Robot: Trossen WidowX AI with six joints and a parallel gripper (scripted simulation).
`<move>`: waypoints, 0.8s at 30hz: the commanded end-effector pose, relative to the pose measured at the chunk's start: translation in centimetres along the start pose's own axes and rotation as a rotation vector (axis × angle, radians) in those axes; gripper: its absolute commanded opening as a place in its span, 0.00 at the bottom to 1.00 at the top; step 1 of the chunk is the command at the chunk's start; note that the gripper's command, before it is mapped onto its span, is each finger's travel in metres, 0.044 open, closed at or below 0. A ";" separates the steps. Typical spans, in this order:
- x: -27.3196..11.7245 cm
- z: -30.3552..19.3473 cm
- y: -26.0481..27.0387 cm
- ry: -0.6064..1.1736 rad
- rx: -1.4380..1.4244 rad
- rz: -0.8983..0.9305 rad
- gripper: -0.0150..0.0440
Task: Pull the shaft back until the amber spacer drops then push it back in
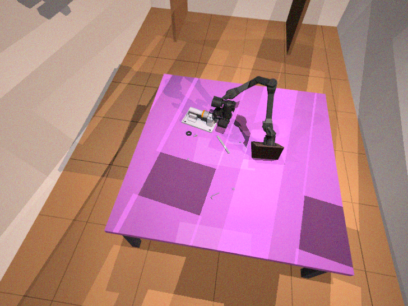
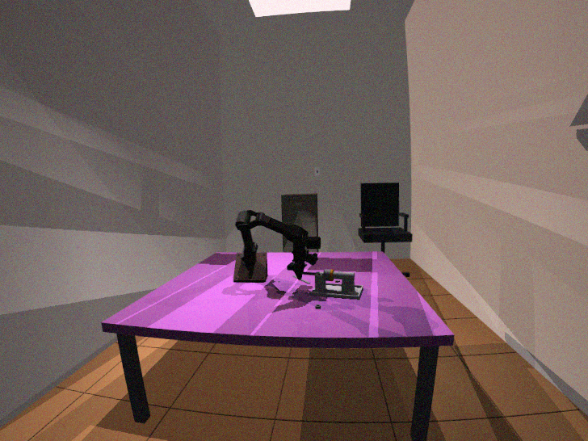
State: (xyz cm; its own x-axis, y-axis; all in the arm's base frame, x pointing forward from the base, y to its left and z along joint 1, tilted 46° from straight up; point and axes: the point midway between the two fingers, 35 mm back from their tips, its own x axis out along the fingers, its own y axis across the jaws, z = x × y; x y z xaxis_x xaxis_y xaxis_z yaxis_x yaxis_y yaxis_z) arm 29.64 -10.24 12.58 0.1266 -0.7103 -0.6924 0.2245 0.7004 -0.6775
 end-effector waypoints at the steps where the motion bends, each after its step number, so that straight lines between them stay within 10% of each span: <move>1: 0.0 -0.1 0.0 0.001 0.004 -0.002 0.25; 24: 0.0 -0.3 0.0 0.001 0.004 -0.002 0.25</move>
State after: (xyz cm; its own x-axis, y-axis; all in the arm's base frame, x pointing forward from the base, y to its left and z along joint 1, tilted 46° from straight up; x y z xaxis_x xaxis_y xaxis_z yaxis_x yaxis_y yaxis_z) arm 29.42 -10.23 12.51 0.1265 -0.7102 -0.6925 0.2244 0.7005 -0.6774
